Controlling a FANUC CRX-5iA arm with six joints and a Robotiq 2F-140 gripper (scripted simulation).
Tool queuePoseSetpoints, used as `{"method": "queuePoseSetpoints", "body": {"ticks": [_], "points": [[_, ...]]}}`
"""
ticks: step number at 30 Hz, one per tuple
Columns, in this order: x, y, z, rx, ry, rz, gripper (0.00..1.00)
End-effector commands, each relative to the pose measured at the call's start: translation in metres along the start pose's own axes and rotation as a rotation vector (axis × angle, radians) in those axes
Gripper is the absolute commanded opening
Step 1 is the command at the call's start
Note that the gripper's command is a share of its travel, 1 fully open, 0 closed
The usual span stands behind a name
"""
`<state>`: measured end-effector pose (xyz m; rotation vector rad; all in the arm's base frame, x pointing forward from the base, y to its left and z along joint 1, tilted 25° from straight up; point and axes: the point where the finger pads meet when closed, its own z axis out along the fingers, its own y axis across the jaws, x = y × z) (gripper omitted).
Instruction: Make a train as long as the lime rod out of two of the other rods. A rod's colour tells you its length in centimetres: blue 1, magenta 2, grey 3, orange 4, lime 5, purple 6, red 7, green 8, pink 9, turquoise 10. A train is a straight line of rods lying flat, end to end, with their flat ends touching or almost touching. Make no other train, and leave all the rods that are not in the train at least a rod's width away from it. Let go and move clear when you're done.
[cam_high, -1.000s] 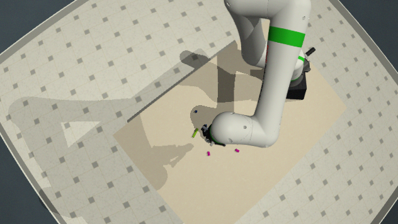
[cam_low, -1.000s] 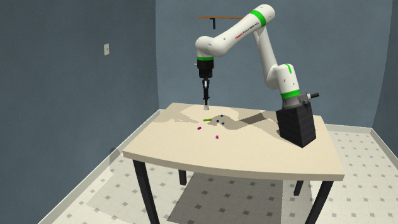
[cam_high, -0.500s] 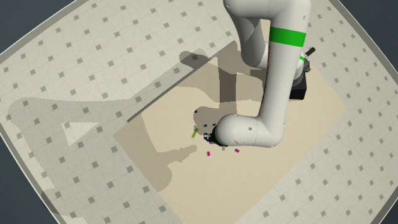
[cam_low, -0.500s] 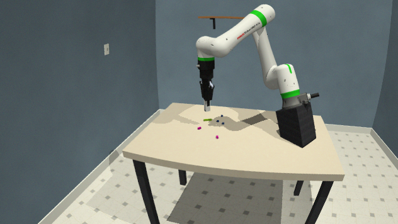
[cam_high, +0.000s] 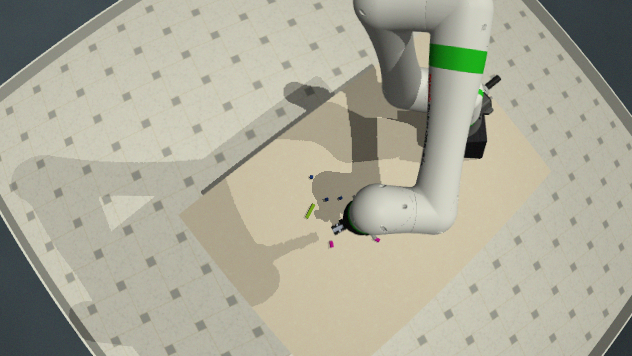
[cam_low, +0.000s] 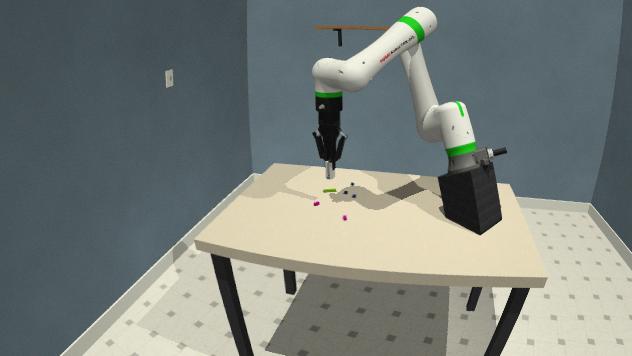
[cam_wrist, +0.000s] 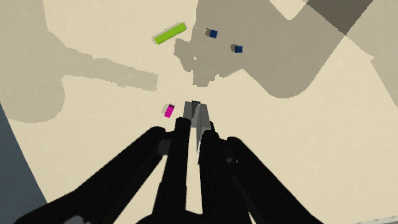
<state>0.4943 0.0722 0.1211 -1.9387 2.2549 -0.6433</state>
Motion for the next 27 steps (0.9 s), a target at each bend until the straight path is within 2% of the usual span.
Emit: {"method": "queuePoseSetpoints", "body": {"ticks": [1,5,6,20,22,23,27], "points": [[-0.004,0.004,0.000,-0.010,-0.008,-0.167,0.03],[-0.006,0.005,0.000,-0.010,-0.008,-0.244,0.03],[-0.008,0.008,0.000,-0.010,-0.009,-0.352,0.03],[-0.019,0.021,-0.001,-0.008,-0.012,-0.868,0.03],[-0.019,0.021,-0.001,-0.008,-0.012,-0.868,0.03],[-0.022,0.023,-0.001,-0.008,-0.013,-0.977,0.03],[-0.024,0.026,-0.001,-0.007,-0.013,-1.110,0.03]]}}
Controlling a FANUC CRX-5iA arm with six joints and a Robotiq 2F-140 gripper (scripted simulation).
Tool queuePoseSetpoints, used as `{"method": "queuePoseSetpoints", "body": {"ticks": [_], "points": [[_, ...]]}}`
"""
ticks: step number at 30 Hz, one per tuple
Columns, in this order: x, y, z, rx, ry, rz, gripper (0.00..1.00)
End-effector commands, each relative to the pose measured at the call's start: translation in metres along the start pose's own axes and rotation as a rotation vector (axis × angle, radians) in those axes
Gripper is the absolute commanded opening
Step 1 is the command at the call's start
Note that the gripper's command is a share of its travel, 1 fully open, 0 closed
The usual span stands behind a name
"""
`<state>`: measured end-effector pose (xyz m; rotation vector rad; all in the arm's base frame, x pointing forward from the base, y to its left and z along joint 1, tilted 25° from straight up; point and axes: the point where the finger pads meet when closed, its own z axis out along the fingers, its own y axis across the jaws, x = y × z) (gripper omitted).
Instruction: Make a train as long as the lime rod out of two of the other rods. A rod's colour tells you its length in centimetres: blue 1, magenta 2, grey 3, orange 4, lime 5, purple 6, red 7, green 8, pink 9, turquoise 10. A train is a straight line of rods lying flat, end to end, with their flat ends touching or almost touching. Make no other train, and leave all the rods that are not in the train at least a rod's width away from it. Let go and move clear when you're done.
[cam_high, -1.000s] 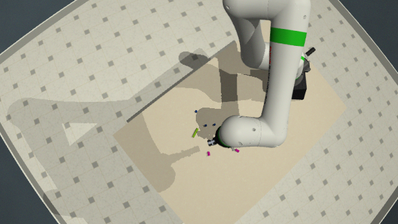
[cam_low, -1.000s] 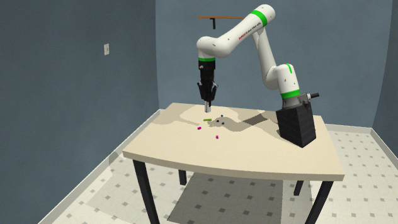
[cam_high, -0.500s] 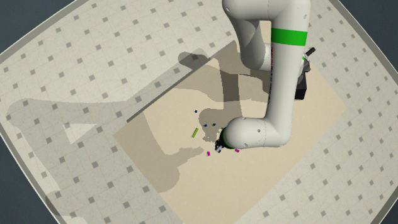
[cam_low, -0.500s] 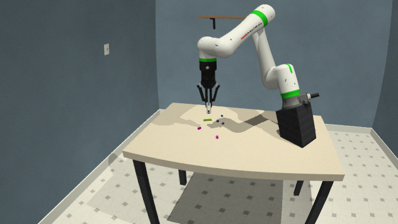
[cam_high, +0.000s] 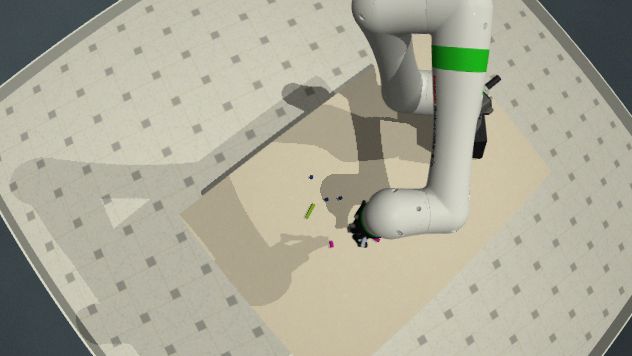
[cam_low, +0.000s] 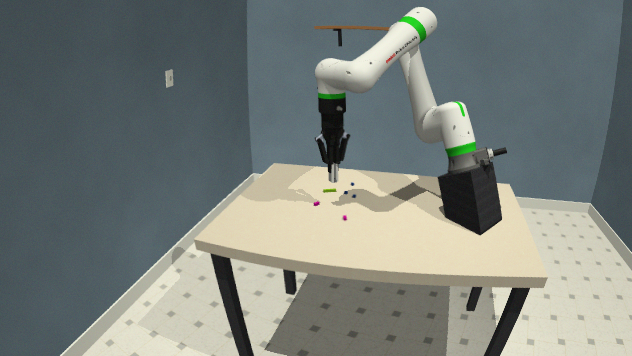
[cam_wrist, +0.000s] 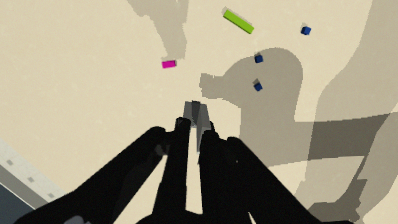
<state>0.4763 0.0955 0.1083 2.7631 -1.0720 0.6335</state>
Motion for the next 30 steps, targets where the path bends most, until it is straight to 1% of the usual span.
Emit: {"method": "queuePoseSetpoints", "body": {"ticks": [1,10,12,13,27,29,30], "points": [[-0.005,-0.001,0.000,0.000,-0.012,-0.167,0.03],[-0.016,-0.002,0.000,0.002,-0.012,-0.512,0.03],[-0.016,-0.002,0.000,0.002,-0.012,-0.512,0.03],[-0.019,-0.002,-0.001,0.003,-0.012,-0.620,0.03],[-0.035,-0.003,-0.001,0.005,-0.011,-1.136,0.03],[-0.035,-0.003,-0.001,0.005,-0.011,-1.136,0.03],[-0.038,-0.003,-0.001,0.006,-0.011,-1.240,0.03]]}}
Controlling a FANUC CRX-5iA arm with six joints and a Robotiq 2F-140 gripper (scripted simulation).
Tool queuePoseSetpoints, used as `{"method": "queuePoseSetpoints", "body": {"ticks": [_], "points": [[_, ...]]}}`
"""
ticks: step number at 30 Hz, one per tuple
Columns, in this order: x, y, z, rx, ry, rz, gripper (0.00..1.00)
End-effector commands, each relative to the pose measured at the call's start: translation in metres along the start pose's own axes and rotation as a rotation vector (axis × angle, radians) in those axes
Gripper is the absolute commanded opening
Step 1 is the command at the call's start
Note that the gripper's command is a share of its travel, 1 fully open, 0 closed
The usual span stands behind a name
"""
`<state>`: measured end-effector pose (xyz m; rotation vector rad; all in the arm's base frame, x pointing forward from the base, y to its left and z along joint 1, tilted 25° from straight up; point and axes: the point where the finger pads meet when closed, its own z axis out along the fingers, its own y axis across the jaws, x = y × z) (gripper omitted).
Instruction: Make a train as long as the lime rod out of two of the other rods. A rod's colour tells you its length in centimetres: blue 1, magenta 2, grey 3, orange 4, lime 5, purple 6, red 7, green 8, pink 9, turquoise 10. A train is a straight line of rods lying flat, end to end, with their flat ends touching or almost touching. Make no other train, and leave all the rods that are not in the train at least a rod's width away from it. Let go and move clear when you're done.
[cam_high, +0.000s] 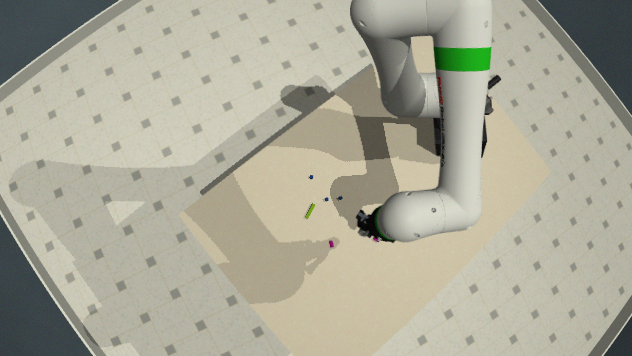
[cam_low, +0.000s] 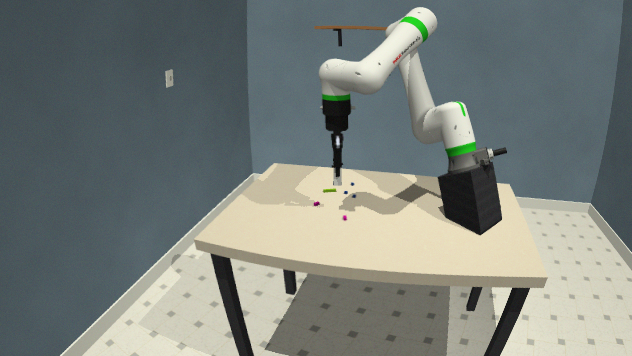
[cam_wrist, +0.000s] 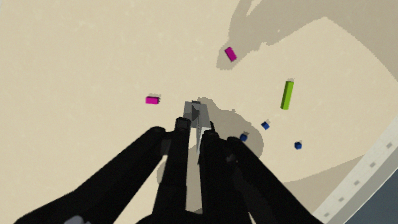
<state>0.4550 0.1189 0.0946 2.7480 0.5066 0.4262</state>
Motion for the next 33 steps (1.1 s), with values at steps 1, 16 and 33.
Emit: {"method": "queuePoseSetpoints", "body": {"ticks": [1,16,33], "points": [[-0.002,-0.004,0.000,0.010,-0.006,-0.167,0.03],[-0.008,-0.018,-0.001,0.010,-0.003,-0.656,0.03],[-0.017,-0.033,-0.001,0.008,0.000,-1.279,0.03]]}}
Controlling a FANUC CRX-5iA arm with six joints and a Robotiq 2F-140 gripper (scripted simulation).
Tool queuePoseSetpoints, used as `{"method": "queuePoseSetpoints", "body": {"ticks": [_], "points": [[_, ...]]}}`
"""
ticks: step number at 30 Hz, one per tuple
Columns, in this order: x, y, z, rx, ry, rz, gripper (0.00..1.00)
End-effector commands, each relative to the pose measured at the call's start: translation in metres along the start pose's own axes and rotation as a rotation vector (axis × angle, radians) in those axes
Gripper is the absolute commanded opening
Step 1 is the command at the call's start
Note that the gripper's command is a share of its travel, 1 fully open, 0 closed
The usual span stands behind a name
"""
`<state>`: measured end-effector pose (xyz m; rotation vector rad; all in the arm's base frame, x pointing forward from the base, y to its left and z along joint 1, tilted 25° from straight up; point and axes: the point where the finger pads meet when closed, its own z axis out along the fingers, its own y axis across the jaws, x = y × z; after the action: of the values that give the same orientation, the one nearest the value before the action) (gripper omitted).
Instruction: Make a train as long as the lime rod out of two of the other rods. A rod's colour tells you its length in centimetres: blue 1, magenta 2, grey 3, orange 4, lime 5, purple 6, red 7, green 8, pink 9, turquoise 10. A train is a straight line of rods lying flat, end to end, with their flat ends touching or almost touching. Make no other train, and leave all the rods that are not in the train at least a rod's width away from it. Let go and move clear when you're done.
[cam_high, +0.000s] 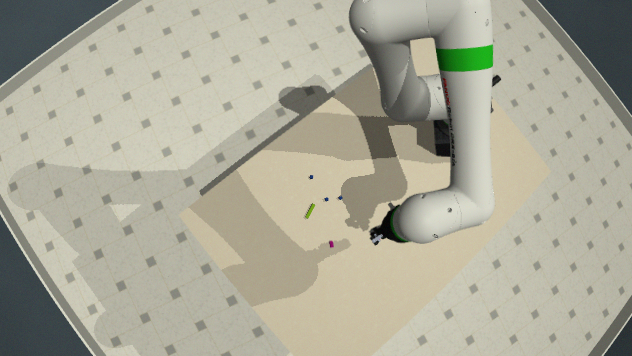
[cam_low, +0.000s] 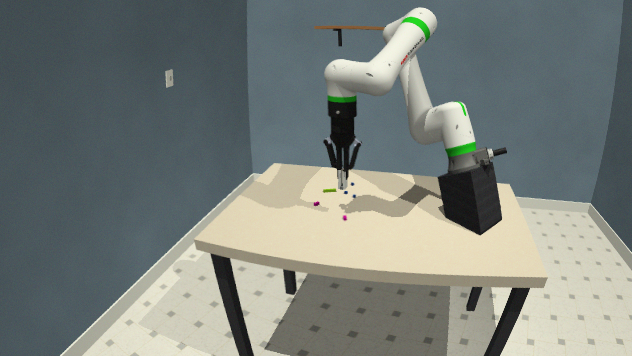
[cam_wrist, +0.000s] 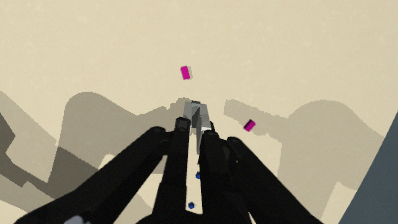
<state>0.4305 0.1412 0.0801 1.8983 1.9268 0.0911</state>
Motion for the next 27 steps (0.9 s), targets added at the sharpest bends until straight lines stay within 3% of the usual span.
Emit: {"method": "queuePoseSetpoints", "body": {"ticks": [1,11,27], "points": [[0.0020,-0.0020,-0.0003,0.010,0.006,-0.107,0.03],[0.0069,-0.0081,-0.0005,0.008,0.007,-0.385,0.03],[0.0074,-0.0087,-0.0005,0.007,0.007,-0.412,0.03]]}}
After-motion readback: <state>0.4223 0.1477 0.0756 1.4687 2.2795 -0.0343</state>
